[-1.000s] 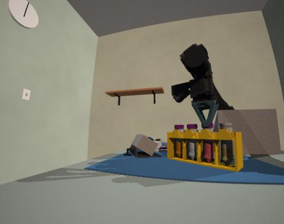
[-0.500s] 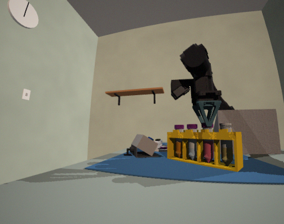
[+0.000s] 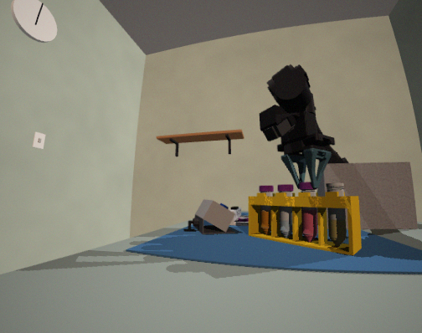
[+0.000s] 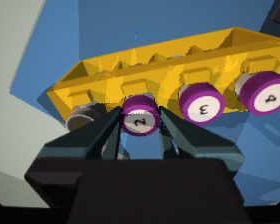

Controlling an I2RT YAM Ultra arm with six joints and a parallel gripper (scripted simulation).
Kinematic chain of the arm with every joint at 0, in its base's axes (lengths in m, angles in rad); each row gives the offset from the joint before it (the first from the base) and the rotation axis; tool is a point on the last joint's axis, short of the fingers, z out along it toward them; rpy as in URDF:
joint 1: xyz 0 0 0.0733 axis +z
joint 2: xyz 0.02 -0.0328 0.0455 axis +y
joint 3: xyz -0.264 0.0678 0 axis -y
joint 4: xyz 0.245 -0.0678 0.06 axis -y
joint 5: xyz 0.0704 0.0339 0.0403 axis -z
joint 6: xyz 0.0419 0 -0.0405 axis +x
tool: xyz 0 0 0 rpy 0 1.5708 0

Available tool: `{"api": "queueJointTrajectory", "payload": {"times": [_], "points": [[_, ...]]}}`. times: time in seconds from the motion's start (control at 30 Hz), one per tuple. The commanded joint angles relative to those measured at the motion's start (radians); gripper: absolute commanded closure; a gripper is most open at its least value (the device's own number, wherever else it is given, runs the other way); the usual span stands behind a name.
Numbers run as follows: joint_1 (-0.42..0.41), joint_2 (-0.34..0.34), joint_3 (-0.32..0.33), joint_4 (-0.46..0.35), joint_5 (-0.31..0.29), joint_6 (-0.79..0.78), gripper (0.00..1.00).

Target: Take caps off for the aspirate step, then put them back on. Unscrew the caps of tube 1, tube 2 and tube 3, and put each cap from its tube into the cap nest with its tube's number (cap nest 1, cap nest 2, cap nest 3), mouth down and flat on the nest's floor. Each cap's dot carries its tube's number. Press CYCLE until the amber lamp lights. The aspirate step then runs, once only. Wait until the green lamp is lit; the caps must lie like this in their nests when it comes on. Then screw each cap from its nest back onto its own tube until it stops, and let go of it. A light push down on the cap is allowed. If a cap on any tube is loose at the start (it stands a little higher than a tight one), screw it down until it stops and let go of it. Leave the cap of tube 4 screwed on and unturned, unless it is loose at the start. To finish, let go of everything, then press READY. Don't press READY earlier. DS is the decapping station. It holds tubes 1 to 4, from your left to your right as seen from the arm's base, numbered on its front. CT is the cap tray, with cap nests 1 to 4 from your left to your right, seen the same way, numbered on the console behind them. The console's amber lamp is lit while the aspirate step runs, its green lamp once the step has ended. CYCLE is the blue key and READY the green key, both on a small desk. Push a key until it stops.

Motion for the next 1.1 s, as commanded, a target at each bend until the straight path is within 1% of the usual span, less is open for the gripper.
{"api": "queueJointTrajectory", "payload": {"times": [0.0, 0.07, 0.13, 0.63, 0.7, 1.07], "points": [[0.013, -0.008, 0.010, 0.001, 0.004, -0.259, 1.00], [0.013, -0.008, 0.010, 0.001, 0.003, -0.359, 1.00], [0.013, -0.008, 0.010, 0.001, 0.003, -0.359, 1.00], [0.013, -0.008, 0.010, 0.000, 0.003, -1.108, 1.00], [0.013, -0.008, 0.010, 0.000, 0.003, -1.108, 1.00], [0.014, -0.008, 0.011, -0.001, 0.003, -1.658, 1.00]]}}
